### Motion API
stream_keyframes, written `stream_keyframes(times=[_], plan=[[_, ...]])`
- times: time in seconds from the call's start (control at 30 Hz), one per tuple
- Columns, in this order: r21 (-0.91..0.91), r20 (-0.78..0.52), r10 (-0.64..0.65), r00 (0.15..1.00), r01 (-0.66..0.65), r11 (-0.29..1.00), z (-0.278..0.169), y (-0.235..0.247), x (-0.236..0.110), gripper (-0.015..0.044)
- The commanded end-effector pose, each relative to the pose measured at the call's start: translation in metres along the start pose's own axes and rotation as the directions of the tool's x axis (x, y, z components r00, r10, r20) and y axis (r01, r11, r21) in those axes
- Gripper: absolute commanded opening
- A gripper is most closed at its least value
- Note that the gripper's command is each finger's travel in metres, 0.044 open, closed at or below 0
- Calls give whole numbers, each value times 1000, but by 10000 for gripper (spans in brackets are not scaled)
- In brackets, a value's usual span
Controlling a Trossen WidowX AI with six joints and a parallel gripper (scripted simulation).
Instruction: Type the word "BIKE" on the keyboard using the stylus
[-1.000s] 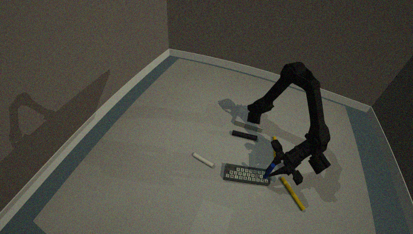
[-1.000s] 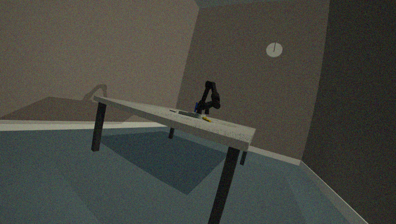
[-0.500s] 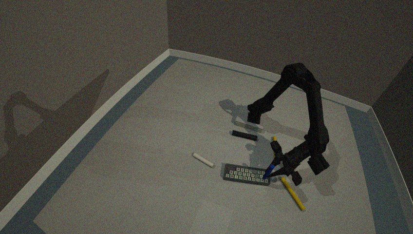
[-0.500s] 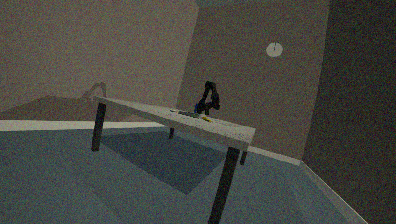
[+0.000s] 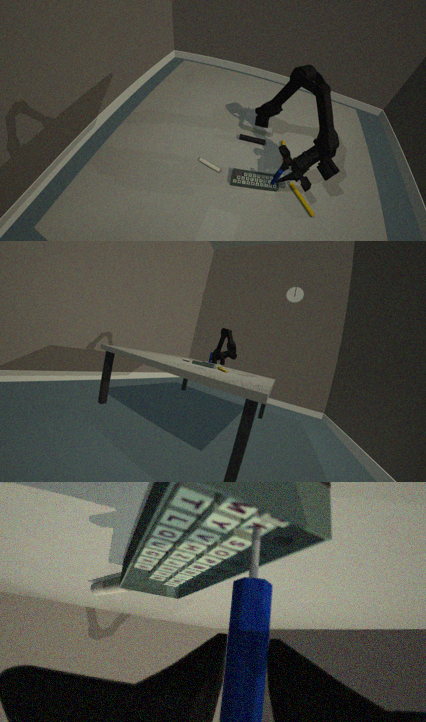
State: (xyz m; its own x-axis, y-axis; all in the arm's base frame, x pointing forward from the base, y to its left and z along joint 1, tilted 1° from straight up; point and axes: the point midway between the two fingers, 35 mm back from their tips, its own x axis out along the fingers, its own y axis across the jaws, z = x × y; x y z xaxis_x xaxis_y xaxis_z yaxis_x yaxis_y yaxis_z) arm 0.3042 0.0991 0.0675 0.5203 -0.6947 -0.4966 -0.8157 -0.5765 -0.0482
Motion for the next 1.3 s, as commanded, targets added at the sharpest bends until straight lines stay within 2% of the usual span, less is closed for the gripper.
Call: stream_keyframes(times=[0.0,0.17,0.67,0.77,0.87,1.27], plan=[[-2,-5,-1,1000,1,1000,-9,-1,-5,81],[-2,-5,-1,1000,1,1000,-31,0,-17,81],[-5,-1,2,1000,-2,1000,-29,1,-17,84],[-5,-1,2,1000,-2,1000,-29,1,-17,64],[-5,1,2,1000,-2,1000,-31,3,-14,0],[-5,6,-2,1000,2,1000,-54,32,20,0]])
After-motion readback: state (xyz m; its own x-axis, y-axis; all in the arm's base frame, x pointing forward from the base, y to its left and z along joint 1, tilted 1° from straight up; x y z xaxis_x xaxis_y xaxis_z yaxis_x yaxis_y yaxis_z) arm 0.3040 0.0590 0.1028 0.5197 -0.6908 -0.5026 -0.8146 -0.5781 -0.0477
